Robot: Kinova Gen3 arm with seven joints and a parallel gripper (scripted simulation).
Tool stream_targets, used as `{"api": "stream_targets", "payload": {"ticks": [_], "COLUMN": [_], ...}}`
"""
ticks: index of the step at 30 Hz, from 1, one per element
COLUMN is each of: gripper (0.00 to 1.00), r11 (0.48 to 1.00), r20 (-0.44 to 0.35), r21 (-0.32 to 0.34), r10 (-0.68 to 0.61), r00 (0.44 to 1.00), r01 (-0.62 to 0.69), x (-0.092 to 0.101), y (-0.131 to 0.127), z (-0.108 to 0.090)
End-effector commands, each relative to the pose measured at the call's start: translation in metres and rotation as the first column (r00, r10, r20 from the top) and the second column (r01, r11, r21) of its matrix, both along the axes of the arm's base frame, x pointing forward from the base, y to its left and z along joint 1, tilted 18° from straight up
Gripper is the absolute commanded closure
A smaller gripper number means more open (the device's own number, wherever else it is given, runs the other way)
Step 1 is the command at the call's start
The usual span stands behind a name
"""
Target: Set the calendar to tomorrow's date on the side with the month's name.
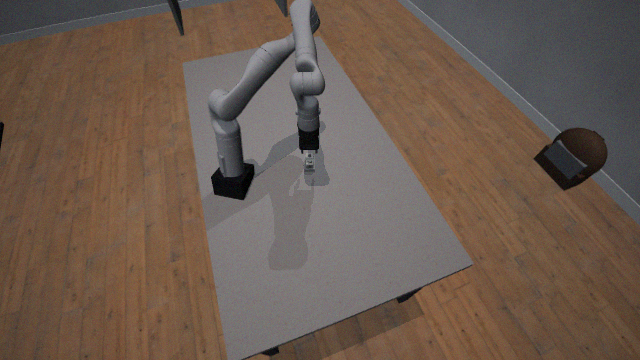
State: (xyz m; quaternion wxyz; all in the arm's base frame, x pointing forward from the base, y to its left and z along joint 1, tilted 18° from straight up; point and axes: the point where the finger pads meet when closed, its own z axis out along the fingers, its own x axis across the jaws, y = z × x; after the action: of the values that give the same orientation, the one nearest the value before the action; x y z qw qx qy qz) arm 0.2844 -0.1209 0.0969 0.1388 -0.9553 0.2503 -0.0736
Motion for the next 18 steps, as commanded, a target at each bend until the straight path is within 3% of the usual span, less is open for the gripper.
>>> {"api": "stream_targets", "payload": {"ticks": [1, 11, 18], "gripper": [0.00, 0.00, 0.00], "r11": [1.000, 1.000, 1.000], "r20": [0.001, 0.001, 0.001], "r21": [0.000, 0.000, 0.000], "r10": [0.000, 0.000, 0.000], "r00": [1.000, 1.000, 1.000], "r01": [0.000, 0.000, 0.000], "x": [0.000, 0.000, -0.003], "y": [0.000, -0.001, -0.004], "z": [0.000, 0.002, 0.017]}}
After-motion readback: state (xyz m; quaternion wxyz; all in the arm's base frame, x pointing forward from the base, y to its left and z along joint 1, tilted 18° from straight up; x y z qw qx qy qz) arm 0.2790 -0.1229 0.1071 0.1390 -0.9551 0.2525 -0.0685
